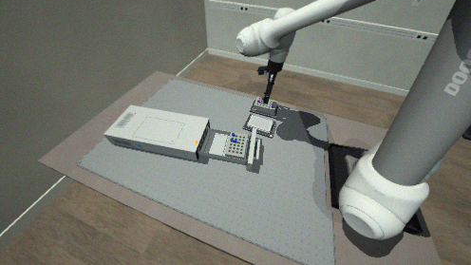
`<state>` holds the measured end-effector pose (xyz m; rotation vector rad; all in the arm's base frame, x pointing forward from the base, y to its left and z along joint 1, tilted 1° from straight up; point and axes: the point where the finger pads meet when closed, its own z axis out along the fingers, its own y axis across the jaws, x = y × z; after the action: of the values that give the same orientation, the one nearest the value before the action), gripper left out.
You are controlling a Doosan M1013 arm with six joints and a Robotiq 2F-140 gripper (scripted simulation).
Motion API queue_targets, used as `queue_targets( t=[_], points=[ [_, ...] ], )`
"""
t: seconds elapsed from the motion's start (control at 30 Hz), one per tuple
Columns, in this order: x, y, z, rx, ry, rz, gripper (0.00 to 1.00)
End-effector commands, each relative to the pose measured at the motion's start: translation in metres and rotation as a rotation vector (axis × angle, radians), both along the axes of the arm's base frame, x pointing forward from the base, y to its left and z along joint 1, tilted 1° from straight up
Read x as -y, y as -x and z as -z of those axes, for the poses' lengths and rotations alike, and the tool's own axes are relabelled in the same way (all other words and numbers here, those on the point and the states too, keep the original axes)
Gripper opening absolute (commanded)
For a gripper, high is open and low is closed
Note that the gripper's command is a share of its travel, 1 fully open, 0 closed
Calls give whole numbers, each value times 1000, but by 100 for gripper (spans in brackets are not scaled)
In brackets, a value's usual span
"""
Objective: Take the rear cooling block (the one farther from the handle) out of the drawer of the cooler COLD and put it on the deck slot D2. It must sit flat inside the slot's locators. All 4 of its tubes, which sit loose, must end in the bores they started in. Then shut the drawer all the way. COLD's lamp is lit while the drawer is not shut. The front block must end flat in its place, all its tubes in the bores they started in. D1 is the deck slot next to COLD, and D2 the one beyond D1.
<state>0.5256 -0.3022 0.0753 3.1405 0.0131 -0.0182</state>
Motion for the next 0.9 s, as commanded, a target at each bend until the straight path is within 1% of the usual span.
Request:
queue_targets(
  t=[0.0,0.23,0.33,0.8,0.87],
  points=[
    [2,0,-7,2,1,-1,66],
    [2,-1,-17,2,1,-1,66],
    [1,1,-16,-1,-1,-1,66],
    [1,-1,-37,3,1,-1,66],
    [1,-1,-37,3,1,-1,66]
  ],
)
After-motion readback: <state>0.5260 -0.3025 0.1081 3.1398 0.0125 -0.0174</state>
